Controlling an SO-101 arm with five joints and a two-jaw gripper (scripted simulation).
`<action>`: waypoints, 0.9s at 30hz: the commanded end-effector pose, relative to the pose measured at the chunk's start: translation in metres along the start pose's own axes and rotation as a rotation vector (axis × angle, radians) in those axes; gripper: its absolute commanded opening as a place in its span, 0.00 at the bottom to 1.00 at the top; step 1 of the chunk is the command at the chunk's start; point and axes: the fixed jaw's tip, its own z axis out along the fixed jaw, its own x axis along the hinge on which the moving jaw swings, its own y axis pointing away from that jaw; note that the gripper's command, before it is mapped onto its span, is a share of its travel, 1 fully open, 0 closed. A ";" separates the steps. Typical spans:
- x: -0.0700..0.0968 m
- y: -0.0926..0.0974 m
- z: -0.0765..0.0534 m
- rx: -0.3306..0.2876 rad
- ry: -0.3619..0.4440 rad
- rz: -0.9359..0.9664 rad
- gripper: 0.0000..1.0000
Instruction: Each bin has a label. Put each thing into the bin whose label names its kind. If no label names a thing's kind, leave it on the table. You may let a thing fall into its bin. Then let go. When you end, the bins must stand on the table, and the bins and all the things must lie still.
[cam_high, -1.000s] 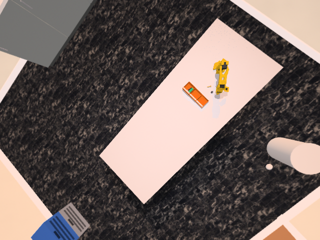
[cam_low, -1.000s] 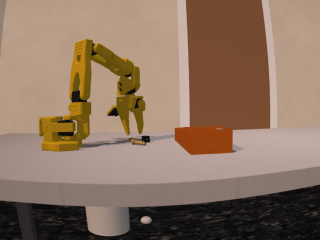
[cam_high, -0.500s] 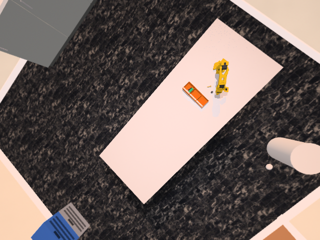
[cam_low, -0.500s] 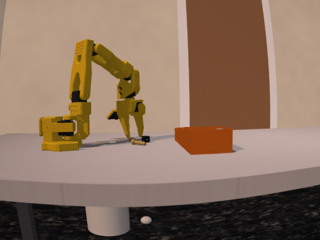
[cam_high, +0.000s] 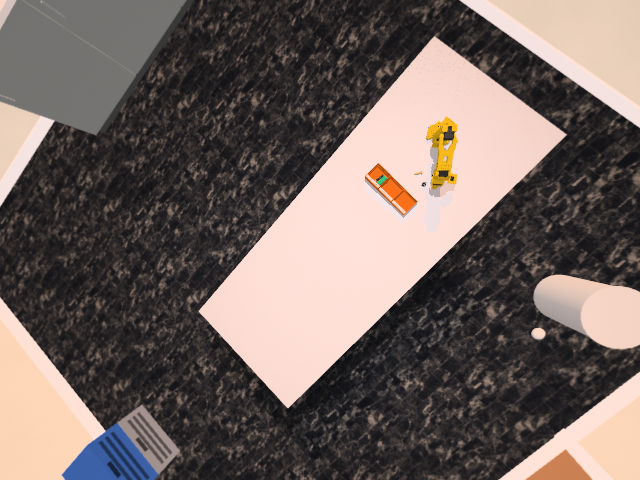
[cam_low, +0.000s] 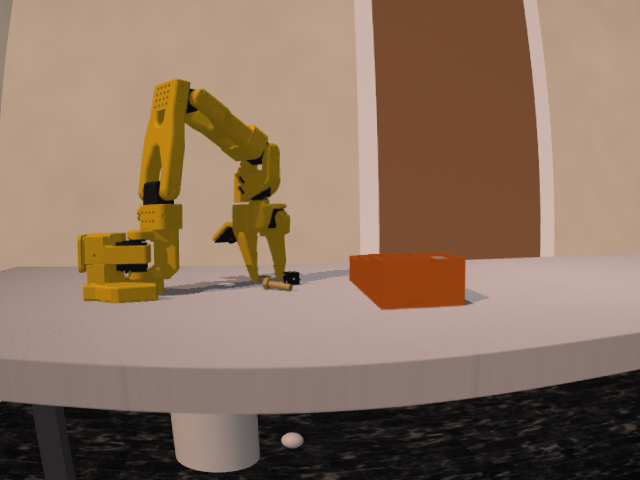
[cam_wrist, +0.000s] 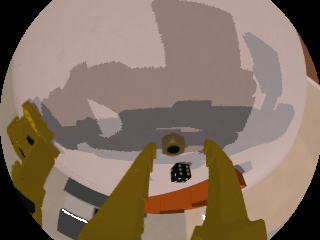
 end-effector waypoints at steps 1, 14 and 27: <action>-0.002 -0.003 -0.002 0.024 -0.003 -0.014 0.23; -0.002 -0.003 -0.002 0.024 -0.003 -0.014 0.20; -0.002 -0.003 -0.002 0.024 -0.003 -0.014 0.11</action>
